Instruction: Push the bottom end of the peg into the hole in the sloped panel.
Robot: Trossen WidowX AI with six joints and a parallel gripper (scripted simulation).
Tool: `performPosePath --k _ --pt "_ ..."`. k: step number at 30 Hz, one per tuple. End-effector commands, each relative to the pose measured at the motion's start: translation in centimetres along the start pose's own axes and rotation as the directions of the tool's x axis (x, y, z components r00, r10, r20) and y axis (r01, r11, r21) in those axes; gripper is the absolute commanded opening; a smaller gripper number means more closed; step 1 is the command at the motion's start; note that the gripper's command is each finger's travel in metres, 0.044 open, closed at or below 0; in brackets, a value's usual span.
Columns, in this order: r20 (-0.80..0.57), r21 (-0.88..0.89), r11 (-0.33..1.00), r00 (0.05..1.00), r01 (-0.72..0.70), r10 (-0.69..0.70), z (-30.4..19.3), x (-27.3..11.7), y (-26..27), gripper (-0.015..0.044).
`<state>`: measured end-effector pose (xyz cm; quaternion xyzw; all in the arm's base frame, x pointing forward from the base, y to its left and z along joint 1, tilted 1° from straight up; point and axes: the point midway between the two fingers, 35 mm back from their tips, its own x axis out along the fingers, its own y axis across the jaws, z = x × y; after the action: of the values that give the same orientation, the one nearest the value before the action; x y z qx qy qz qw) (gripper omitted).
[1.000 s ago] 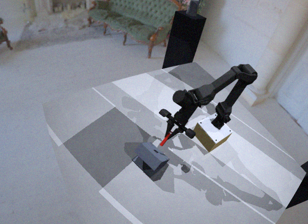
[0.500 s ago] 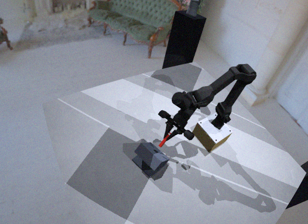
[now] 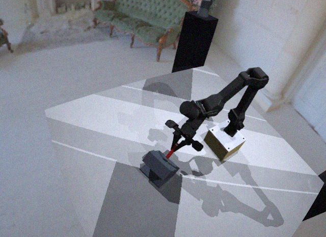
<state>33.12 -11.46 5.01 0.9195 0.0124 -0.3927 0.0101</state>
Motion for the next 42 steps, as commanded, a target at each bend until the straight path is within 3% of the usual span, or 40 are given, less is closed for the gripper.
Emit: performPosePath --k 1,42 --pt "0.007 0.005 1.0 1.0 -0.003 0.003 0.25 0.63 0.09 0.0" --pt "0.0 0.0 1.0 1.0 0.0 0.0 0.3 1.16 0.11 0.0"
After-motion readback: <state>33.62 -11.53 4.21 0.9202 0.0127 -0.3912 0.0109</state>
